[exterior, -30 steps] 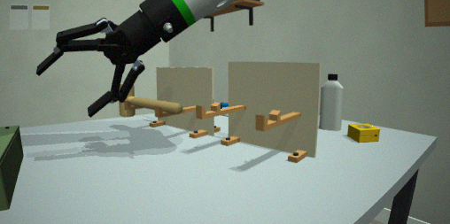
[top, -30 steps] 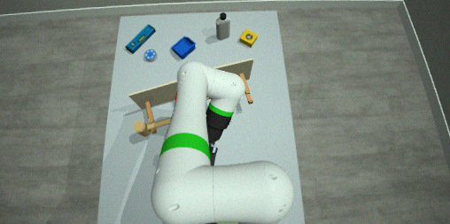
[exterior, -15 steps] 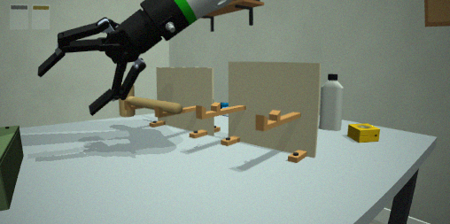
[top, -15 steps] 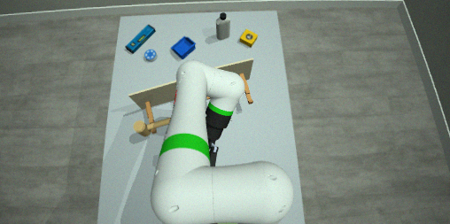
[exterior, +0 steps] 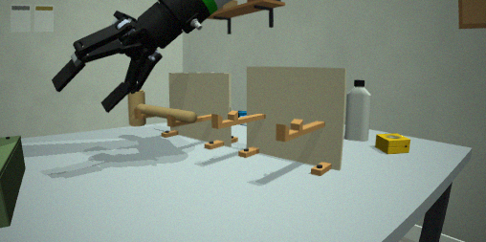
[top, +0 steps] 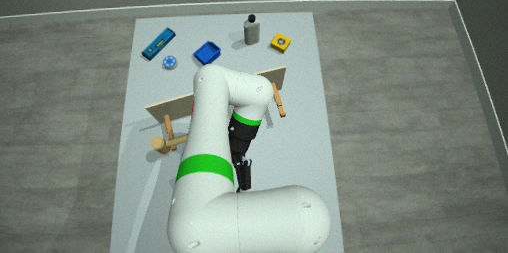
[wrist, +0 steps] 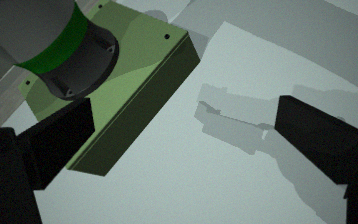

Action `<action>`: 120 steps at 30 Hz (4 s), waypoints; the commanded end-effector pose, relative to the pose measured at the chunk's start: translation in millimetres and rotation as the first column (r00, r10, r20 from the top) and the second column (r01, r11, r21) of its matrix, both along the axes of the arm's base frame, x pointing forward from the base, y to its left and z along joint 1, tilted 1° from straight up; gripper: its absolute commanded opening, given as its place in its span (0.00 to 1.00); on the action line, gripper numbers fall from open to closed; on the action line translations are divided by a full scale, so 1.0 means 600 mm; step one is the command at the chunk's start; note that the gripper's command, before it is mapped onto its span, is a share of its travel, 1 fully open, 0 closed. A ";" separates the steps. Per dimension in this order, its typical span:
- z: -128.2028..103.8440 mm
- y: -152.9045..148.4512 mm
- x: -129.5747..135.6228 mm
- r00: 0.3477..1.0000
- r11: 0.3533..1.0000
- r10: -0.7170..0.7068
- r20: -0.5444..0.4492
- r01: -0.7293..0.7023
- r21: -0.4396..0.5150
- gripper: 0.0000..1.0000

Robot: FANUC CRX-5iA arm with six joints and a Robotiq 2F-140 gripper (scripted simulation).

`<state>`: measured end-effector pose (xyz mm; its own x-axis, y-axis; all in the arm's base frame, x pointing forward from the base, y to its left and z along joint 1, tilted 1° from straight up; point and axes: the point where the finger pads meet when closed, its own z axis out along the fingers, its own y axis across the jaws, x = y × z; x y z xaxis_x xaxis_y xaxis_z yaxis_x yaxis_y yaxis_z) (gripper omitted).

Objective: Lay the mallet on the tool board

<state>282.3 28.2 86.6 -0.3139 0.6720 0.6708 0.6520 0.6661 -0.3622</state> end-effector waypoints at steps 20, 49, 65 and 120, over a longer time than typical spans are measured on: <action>0.028 -0.019 0.075 0.766 0.740 0.458 0.452 -0.610 0.284 1.00; 0.084 -0.036 0.169 0.057 -0.078 0.535 0.843 -0.990 0.117 1.00; 0.125 -0.042 0.220 -0.316 -0.546 0.318 0.894 -0.832 -0.100 1.00; 0.288 -0.016 0.367 -0.208 -0.552 -0.694 0.690 0.769 -0.323 1.00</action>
